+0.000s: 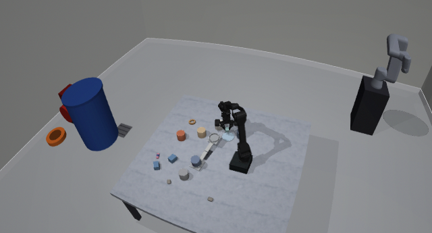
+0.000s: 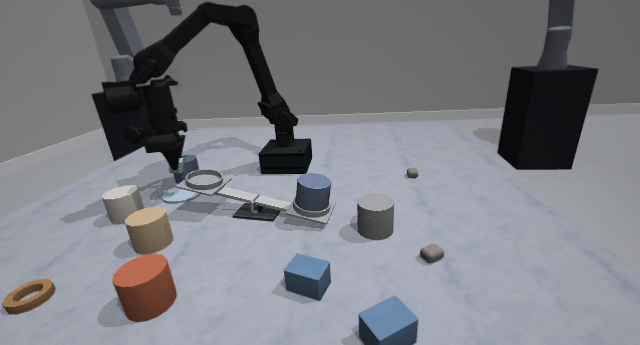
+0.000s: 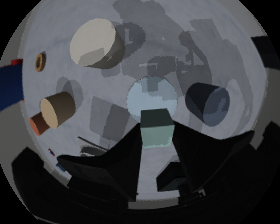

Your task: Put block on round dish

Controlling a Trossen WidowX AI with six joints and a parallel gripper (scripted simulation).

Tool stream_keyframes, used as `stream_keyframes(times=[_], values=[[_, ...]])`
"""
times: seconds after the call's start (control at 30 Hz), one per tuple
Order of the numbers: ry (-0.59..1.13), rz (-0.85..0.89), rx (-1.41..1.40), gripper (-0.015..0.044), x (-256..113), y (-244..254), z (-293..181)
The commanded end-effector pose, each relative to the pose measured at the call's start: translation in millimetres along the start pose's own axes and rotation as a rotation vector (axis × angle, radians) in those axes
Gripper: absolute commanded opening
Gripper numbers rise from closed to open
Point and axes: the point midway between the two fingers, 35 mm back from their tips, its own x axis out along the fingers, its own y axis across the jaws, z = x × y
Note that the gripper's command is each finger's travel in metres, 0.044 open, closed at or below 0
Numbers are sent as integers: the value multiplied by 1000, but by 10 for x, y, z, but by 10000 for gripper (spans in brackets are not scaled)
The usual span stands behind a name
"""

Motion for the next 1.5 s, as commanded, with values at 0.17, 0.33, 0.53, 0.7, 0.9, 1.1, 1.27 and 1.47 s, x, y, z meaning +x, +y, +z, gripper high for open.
stream_keyframes(times=[0.17, 0.33, 0.53, 0.7, 0.9, 1.1, 1.27, 1.47], values=[[2, -1, -14, 0, 232, -74, 21], [2, -1, -14, 0, 488, -77, 14], [2, -1, -14, 0, 507, -77, 13], [2, -1, -14, 0, 565, -77, 14], [2, -1, -14, 0, 664, -78, 12], [-6, 3, -9, 53, 644, -66, 34], [-6, 3, -9, 184, 644, -66, 34], [-6, 3, -9, 341, 644, -66, 34]])
